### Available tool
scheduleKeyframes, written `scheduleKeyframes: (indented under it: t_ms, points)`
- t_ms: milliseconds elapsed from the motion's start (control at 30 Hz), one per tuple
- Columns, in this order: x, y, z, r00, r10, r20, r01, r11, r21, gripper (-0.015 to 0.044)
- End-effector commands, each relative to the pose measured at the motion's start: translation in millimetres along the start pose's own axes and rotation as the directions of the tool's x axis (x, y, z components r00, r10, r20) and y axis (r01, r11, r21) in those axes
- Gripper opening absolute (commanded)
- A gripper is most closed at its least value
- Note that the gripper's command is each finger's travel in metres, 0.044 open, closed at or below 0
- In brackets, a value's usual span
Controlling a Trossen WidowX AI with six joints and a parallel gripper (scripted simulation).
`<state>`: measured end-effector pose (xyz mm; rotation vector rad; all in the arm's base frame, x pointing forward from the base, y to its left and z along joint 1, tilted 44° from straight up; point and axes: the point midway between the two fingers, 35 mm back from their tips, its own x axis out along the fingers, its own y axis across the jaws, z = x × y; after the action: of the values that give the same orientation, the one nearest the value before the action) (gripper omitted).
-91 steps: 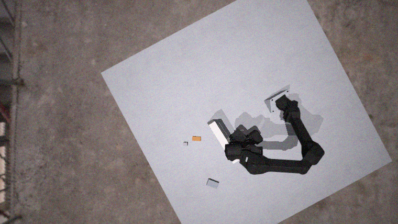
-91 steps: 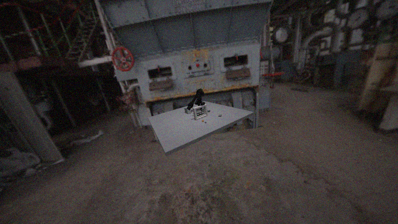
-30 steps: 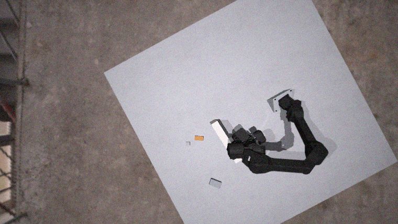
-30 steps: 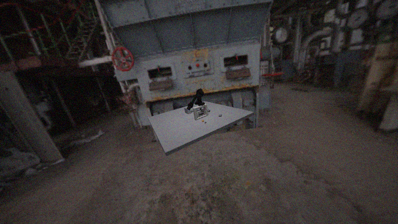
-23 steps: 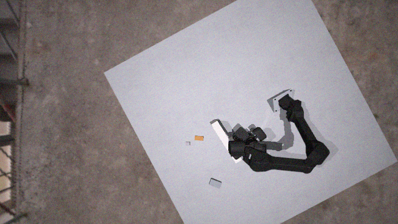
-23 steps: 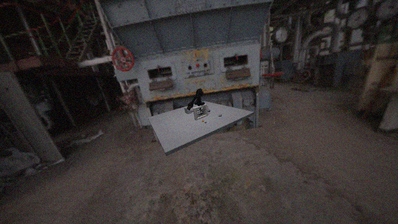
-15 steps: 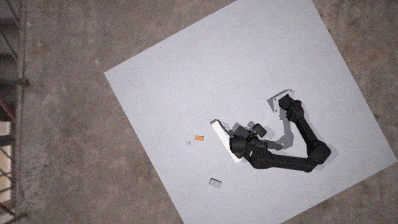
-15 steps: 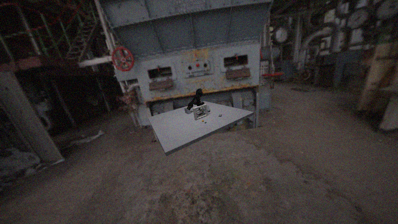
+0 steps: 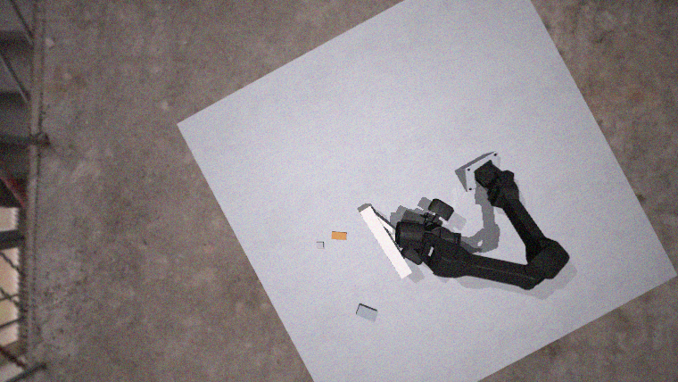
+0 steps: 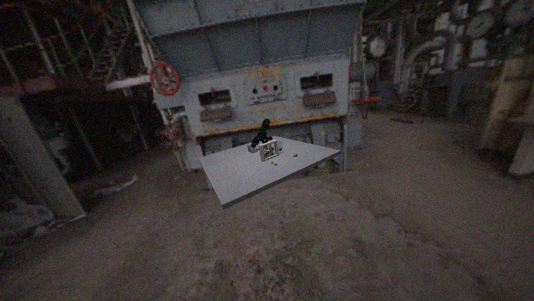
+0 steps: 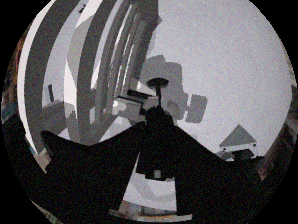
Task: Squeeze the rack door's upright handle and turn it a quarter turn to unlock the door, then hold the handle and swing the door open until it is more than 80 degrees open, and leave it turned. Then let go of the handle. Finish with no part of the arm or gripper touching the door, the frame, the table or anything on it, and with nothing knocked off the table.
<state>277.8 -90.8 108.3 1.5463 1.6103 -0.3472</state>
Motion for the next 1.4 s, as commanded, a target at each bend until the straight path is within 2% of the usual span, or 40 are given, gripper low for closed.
scheduleKeyframes:
  t_ms: [0,700,1367]
  points:
    - [0.0,-5.9,1.8,1.0,0.003,0.011,-0.002,0.997,-0.083,0.0015]
    - [0.1,-46.2,19.1,1.0,0.001,0.012,0.003,0.927,-0.376,0.0015]
    - [-0.3,-80.0,46.7,1.0,-0.001,0.014,0.009,0.778,-0.628,0.0015]
